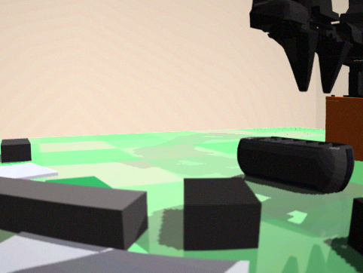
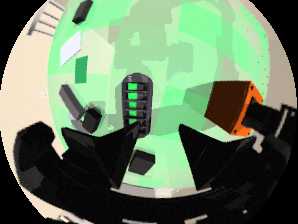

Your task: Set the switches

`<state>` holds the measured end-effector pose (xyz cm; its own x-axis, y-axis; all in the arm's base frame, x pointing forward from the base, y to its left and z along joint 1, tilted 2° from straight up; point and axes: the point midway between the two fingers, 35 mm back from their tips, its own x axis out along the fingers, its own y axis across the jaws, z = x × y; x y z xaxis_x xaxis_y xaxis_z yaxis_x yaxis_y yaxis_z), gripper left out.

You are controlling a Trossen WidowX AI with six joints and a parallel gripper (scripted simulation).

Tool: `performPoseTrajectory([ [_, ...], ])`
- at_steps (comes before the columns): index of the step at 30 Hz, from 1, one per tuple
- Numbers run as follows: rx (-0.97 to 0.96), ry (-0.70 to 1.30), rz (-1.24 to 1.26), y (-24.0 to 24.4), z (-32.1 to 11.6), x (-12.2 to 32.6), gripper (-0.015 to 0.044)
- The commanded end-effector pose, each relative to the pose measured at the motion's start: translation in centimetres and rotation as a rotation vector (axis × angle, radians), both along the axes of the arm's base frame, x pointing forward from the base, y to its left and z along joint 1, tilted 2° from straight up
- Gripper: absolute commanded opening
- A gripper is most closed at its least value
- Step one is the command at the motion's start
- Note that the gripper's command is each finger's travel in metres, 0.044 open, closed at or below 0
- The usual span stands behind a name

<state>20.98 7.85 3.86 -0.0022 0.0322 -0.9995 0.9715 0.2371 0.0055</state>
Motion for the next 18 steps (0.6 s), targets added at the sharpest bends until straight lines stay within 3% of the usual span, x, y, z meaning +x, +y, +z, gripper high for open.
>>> performPoseTrajectory([
  [1, 0.001, -0.002, 0.006, 0.01, 0.24, 0.06, 0.0158],
  [7, 0.001, -0.002, 0.006, 0.01, 0.24, 0.06, 0.0000],
  [18, 0.001, -0.002, 0.006, 0.01, 0.24, 0.06, 0.0000],
])
